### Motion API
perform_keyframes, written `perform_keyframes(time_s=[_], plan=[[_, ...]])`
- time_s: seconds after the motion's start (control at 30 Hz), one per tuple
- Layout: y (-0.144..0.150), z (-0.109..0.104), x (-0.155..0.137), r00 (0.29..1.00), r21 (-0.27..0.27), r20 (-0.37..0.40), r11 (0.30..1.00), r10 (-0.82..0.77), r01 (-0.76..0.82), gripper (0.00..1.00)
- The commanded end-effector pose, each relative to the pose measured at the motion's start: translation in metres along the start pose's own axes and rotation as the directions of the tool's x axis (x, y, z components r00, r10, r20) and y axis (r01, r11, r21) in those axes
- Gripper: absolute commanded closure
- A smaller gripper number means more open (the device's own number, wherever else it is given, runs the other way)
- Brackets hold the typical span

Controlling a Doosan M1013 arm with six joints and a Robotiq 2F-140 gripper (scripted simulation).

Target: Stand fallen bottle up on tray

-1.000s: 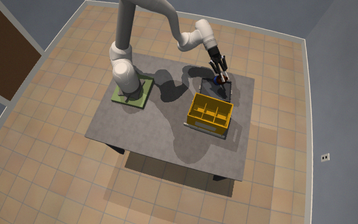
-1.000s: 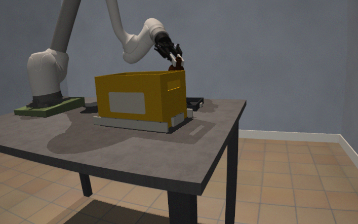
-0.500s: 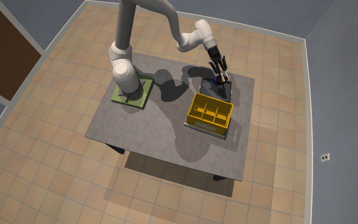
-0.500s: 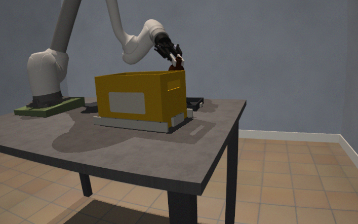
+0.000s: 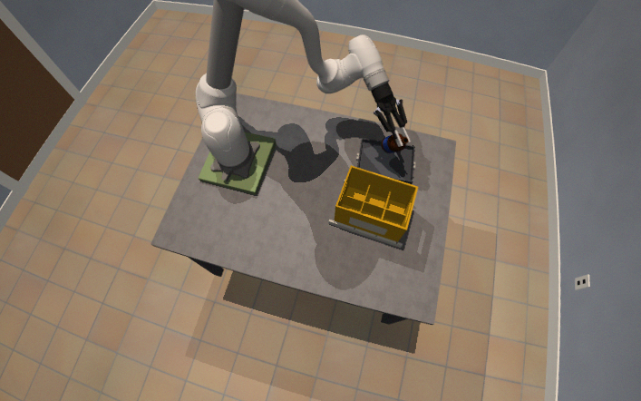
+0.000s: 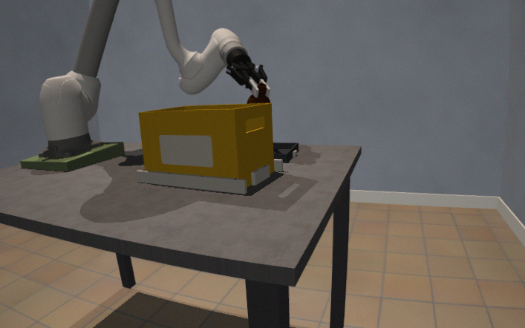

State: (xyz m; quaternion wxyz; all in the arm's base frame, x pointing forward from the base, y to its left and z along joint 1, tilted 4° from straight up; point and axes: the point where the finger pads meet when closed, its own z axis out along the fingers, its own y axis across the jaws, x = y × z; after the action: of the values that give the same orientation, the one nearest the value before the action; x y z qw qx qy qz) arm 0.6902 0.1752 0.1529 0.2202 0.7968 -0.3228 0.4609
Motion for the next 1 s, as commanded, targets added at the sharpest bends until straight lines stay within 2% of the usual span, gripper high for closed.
perform_keyframes(time_s=[0.0,0.73,0.97], plan=[[0.0003,0.0001,-0.0009,1.000,0.000,-0.004,1.000,-0.004,0.004,0.90],[0.0005,0.0002,-0.0010,1.000,-0.001,-0.009,1.000,-0.004,0.004,0.90],[0.0012,0.0008,-0.0017,0.999,-0.004,-0.035,1.000,-0.005,0.005,0.90]])
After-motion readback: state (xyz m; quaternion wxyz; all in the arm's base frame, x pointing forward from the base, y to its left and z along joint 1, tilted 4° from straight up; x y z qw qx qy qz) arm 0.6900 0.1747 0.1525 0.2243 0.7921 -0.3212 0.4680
